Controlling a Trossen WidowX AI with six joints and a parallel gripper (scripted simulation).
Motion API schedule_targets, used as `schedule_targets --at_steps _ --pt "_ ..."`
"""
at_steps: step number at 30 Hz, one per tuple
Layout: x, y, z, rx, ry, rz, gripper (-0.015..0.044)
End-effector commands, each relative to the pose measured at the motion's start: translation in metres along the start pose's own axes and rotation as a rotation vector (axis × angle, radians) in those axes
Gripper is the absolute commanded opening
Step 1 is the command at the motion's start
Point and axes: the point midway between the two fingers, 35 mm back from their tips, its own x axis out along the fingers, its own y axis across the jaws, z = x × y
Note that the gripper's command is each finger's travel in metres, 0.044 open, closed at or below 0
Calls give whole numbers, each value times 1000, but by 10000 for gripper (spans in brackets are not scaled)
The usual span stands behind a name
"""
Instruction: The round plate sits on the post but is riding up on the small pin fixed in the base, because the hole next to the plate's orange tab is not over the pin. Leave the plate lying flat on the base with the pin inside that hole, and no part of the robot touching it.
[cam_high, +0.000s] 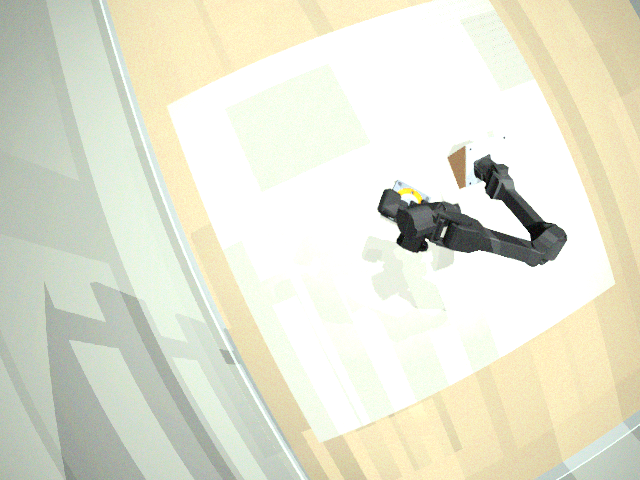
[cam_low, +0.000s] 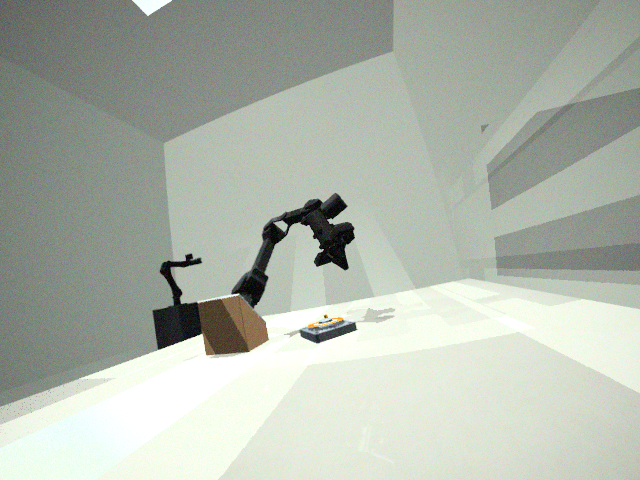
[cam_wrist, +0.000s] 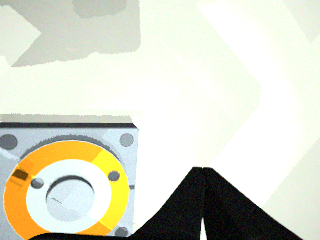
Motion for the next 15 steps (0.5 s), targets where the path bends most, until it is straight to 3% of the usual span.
schedule_targets --at_steps 1,7,15 --pt "21 64 -37 405 119 203 0" --pt "28 116 -64 731 265 334 0" --pt "28 118 -64 746 273 339 0"
